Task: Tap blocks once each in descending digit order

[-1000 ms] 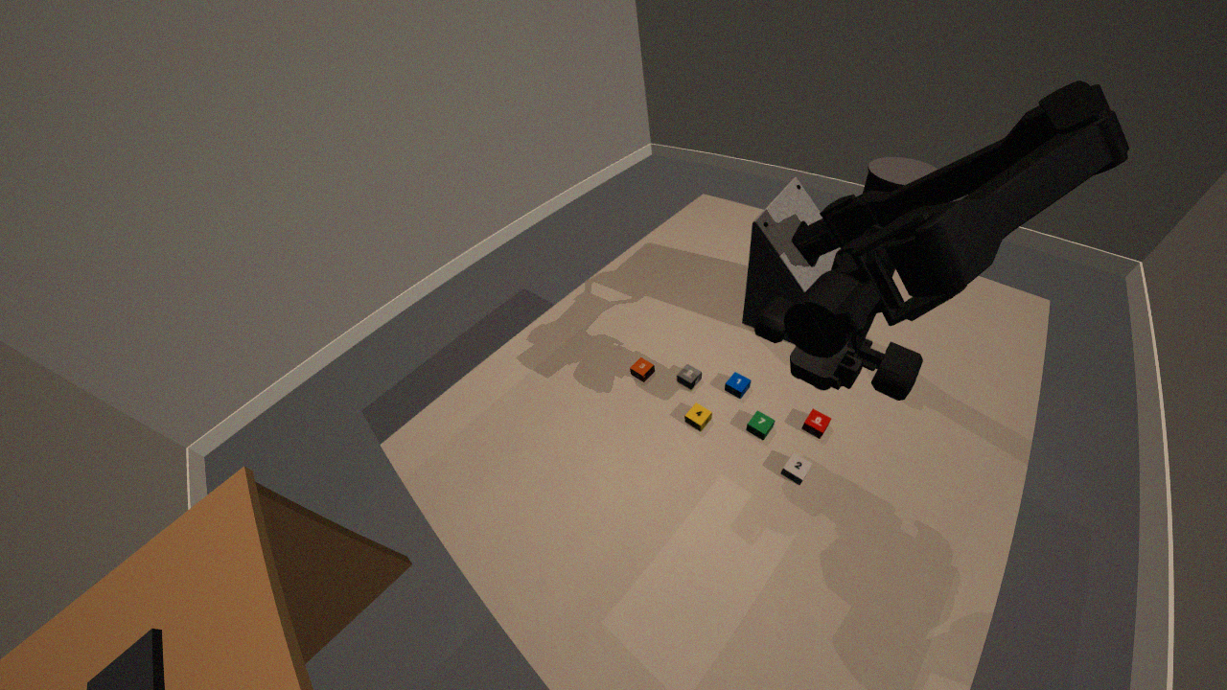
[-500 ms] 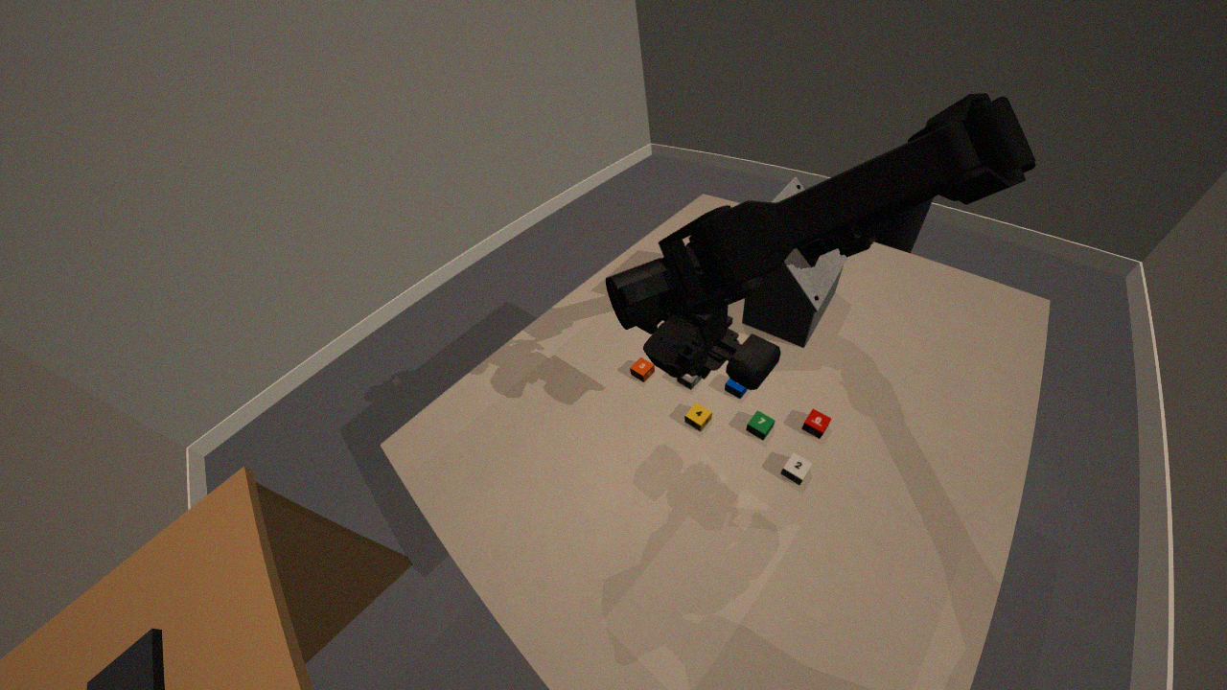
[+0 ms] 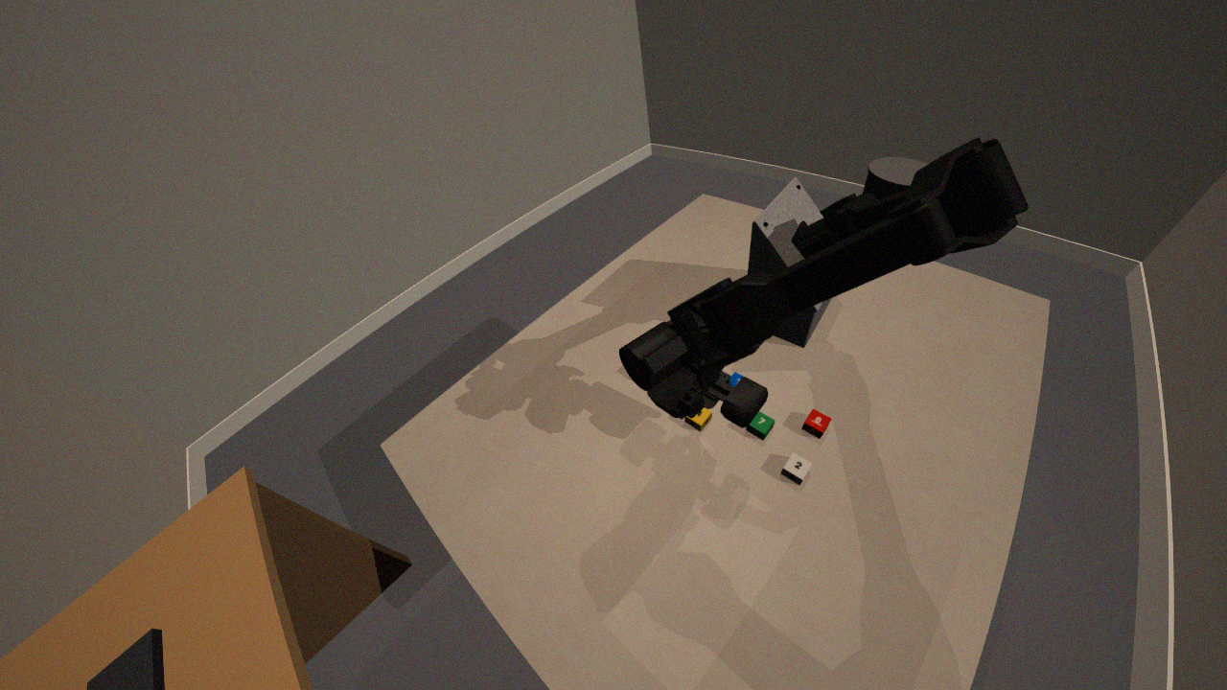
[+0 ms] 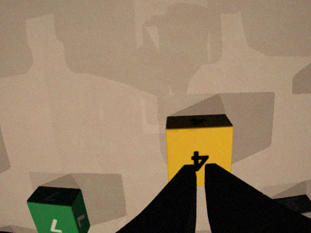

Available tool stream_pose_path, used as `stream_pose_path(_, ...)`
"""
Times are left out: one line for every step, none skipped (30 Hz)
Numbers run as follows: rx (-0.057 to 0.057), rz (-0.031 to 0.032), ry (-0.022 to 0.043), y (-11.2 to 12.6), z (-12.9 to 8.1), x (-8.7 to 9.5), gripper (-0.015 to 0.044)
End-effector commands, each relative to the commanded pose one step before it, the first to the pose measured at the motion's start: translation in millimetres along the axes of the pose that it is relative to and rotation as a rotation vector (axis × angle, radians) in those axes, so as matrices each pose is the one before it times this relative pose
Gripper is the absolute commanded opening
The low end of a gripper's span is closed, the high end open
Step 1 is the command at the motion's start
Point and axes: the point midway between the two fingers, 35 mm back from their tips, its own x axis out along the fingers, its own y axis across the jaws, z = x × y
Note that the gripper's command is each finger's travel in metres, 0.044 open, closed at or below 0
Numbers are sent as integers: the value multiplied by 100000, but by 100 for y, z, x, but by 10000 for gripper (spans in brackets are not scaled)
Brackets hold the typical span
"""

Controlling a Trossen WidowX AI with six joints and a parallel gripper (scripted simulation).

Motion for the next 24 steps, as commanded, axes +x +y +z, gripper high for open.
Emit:
stream_pose_path(636,394,392,64,-138,684,20)
stream_pose_path(2,3,1,0,2,161,20)
stream_pose_path(1,4,1,1,1,161,20)
stream_pose_path(1,6,1,1,0,160,20)
stream_pose_path(1,7,1,1,-1,160,20)
stream_pose_path(1,8,2,2,-2,160,20)
stream_pose_path(1,9,2,2,-2,160,20)
stream_pose_path(1,10,2,2,-3,160,20)
stream_pose_path(1,11,3,3,-4,159,20)
stream_pose_path(1,13,3,3,-5,159,20)
stream_pose_path(1,14,3,3,-6,159,20)
stream_pose_path(1,15,3,4,-7,159,20)
stream_pose_path(1,16,4,4,-7,158,20)
stream_pose_path(1,14,3,4,-6,127,20)
stream_pose_path(0,9,2,2,-4,76,20)
stream_pose_path(0,3,1,1,-1,25,20)
stream_pose_path(0,0,0,0,0,0,20)
stream_pose_path(0,0,0,0,0,0,20)
stream_pose_path(0,0,0,0,0,0,20)
stream_pose_path(0,0,0,0,0,0,20)
stream_pose_path(-347,-312,-522,-103,153,-501,20)
stream_pose_path(86,11,125,8,-12,-652,20)
stream_pose_path(126,62,193,26,-44,-986,20)
stream_pose_path(82,72,131,27,-47,-661,20)
